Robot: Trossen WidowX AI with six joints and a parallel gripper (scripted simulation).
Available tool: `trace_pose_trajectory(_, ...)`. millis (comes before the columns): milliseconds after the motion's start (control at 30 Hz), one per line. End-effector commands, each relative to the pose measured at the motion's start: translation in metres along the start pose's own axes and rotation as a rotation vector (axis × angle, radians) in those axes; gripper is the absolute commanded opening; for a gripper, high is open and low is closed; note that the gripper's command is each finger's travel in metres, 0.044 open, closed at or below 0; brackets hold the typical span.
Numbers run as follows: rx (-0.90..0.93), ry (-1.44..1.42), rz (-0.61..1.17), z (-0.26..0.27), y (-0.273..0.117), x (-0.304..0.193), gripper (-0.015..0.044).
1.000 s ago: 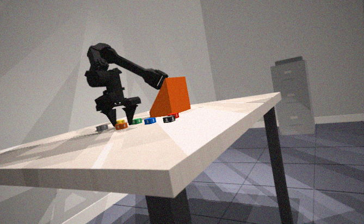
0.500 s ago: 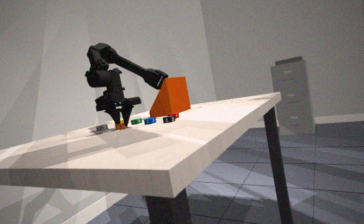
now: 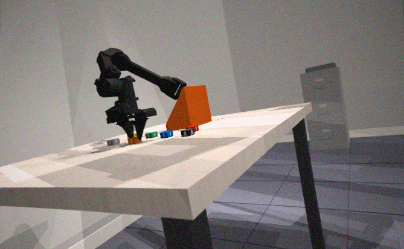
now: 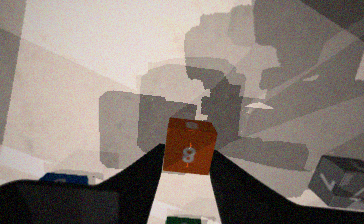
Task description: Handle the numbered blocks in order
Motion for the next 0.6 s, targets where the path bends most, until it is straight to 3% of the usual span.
trace_pose_trajectory(0,-0.004,-0.003,-0.002,-0.0003,0.0001,0.0,0.012)
trace_pose_trajectory(567,0.003,-0.004,-0.003,0.0013,-0.0084,0.0006,0.012)
Point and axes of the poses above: the point midway between the two fingers, 35 mm back from their tips, its own y axis out along the fingers, its own z axis across the jaws, x = y × z, the point moved 4 cm from there along -y, back along the fingers, and after that the axes turned 7 degrees about y, right-handed, at the moved point
